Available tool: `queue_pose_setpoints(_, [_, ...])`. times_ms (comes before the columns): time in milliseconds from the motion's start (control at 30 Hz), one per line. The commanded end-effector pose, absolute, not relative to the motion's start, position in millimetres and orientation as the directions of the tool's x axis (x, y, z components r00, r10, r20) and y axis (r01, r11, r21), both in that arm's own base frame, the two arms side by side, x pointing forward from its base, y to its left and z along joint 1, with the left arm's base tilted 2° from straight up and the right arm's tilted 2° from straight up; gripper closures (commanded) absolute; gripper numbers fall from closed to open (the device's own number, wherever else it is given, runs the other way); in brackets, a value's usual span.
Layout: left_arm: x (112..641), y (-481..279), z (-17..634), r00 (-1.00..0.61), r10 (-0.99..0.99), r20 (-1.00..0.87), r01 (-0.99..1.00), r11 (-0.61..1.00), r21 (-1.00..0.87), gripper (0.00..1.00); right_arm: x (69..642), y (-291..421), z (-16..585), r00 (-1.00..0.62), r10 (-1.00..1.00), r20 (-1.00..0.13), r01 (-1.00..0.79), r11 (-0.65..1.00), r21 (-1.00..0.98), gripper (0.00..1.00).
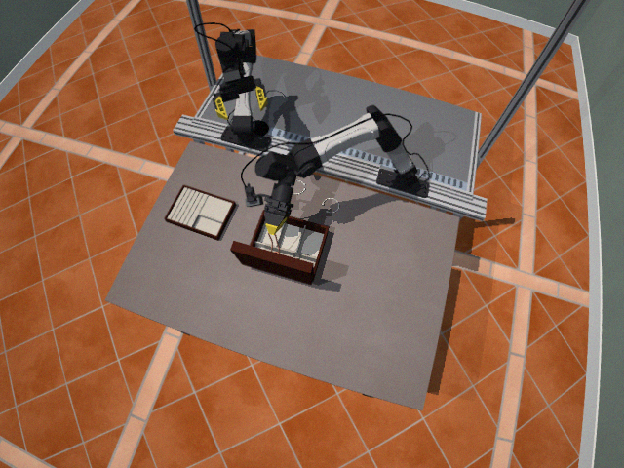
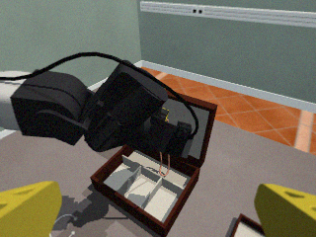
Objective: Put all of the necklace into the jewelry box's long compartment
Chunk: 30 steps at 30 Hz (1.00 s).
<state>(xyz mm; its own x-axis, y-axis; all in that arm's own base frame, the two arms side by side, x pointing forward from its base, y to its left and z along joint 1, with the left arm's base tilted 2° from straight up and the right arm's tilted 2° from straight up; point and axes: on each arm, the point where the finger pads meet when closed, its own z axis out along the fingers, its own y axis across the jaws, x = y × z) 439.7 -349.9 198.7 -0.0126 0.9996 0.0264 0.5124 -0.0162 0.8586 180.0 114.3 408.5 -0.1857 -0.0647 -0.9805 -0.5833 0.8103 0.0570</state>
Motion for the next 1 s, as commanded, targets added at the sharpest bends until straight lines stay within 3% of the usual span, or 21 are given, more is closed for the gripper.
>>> queue_pose_setpoints(0, [449, -347, 217, -0.019, 0.999, -0.035, 0.464, 0.040, 0.885, 1.00, 175, 113, 422, -0.155, -0.052, -0.987, -0.586, 0.809, 0.049, 0.00])
queue_pose_setpoints(600, [448, -344, 205, -0.024, 1.000, -0.015, 0.478, 0.025, 0.878, 1.00, 175, 113, 422, -0.155, -0.052, -0.987, -0.584, 0.810, 0.049, 0.00])
queue_pose_setpoints(700, [449, -341, 232, -0.018, 0.999, -0.042, 0.459, 0.046, 0.887, 1.00, 175, 113, 422, -0.155, -0.052, -0.987, -0.584, 0.810, 0.049, 0.00])
queue_pose_setpoints(967, [447, -330, 204, -0.019, 0.999, -0.031, 0.468, 0.036, 0.883, 1.00, 175, 113, 422, -0.155, -0.052, -0.987, -0.584, 0.810, 0.049, 0.00])
